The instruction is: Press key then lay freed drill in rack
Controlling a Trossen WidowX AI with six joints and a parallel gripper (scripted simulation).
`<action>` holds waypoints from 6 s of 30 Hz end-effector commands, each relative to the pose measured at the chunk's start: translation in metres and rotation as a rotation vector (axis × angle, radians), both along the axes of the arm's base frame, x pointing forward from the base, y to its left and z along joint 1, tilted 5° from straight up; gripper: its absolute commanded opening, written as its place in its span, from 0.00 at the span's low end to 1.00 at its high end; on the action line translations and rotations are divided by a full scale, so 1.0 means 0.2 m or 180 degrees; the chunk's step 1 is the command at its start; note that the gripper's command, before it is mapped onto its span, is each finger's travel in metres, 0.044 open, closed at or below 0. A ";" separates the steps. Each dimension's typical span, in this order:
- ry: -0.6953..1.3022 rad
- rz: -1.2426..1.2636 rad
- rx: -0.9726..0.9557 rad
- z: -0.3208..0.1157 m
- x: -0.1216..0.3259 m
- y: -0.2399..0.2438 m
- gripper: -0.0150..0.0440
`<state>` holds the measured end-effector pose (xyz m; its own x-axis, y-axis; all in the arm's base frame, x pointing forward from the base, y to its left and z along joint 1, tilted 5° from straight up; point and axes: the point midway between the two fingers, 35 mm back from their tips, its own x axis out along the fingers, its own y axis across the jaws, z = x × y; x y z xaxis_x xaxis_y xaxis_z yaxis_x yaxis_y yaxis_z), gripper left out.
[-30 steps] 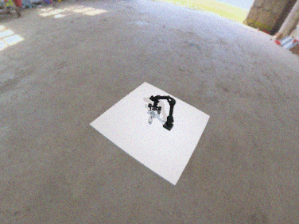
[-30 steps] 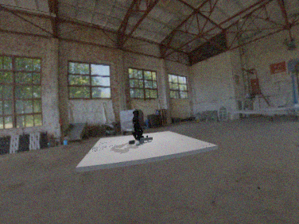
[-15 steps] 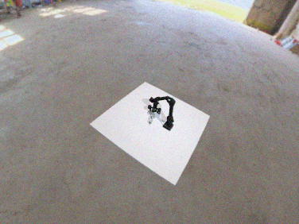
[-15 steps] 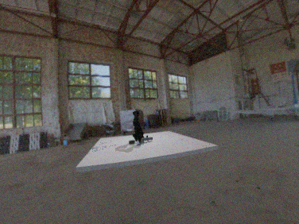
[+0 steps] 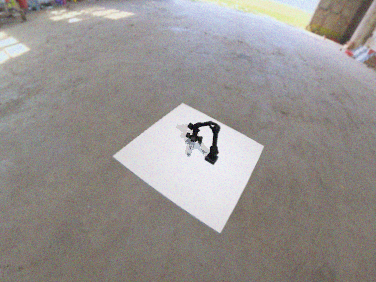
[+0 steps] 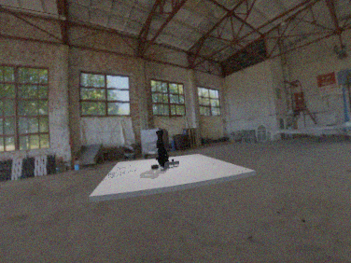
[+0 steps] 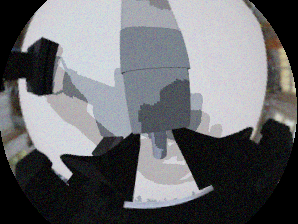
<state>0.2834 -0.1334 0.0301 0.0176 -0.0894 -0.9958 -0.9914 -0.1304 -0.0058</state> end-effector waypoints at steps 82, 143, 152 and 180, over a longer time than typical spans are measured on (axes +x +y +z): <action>0.0020 -0.0003 -0.0004 -0.01 0.02 -0.13 0.69; 0.0016 -0.0012 -0.0015 0.01 0.01 -0.13 0.25; 0.0016 -0.0012 -0.0015 0.01 0.01 -0.13 0.25; 0.0016 -0.0012 -0.0015 0.02 0.01 -0.13 0.25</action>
